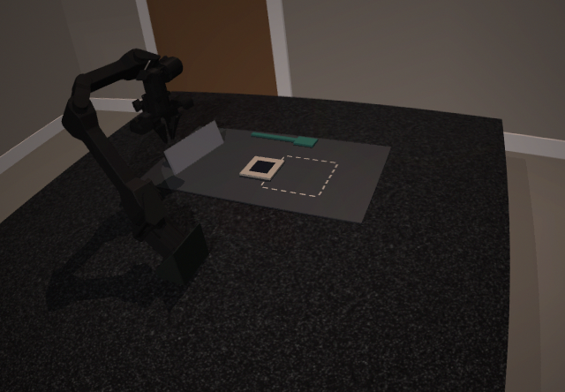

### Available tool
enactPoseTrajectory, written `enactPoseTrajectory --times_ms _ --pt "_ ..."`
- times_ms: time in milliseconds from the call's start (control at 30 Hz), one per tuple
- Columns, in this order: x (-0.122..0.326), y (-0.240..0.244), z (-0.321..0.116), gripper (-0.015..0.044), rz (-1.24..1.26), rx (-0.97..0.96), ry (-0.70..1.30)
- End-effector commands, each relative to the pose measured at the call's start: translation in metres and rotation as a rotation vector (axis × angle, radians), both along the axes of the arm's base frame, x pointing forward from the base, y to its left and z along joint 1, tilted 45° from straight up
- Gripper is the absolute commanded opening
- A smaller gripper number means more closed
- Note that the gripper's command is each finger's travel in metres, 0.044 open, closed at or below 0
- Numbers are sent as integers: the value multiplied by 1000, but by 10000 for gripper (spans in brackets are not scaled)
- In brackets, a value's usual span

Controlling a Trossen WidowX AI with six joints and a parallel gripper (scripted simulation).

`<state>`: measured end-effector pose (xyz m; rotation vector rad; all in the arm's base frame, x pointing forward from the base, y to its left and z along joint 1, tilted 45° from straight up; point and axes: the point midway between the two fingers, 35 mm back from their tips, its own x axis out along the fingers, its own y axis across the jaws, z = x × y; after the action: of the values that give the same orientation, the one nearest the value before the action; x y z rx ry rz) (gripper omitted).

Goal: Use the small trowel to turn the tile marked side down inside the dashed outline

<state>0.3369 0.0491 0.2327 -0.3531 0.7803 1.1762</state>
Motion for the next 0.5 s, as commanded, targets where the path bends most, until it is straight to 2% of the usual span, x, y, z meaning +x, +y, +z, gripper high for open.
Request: enactPoseTrajectory --times_ms 0,467 --pt "-1 3 -4 100 10 4 -3" --pt "-2 6 -19 100 10 5 -3"
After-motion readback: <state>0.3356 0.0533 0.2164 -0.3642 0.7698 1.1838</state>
